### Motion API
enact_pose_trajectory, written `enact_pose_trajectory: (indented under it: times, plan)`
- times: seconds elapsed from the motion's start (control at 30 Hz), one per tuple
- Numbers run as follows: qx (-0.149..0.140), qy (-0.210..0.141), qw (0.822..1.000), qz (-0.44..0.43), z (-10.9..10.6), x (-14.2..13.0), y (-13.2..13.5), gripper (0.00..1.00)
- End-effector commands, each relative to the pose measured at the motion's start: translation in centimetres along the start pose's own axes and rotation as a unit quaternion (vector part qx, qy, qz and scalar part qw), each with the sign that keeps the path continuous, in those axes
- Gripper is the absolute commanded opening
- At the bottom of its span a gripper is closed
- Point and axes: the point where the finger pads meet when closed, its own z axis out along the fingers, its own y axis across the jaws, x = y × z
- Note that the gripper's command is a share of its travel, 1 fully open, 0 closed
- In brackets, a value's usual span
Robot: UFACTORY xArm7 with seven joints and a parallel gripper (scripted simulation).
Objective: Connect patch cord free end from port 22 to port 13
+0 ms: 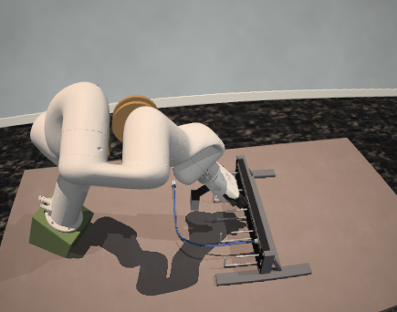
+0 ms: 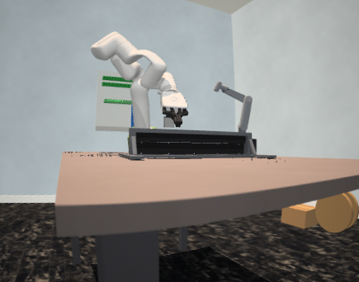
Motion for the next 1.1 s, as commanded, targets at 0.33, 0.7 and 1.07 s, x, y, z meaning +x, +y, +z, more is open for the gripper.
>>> enact_pose_trajectory:
  times: [0.33, 0.7, 1.07]
  plan:
    - [0.000, -0.001, 1.000, 0.000, 0.0, -0.1, 0.0, 0.00]
    - [0.000, -0.001, 1.000, 0.000, 0.0, -0.1, 0.0, 0.00]
    - [0.000, -0.001, 1.000, 0.000, -4.2, -0.1, 0.0, 0.00]
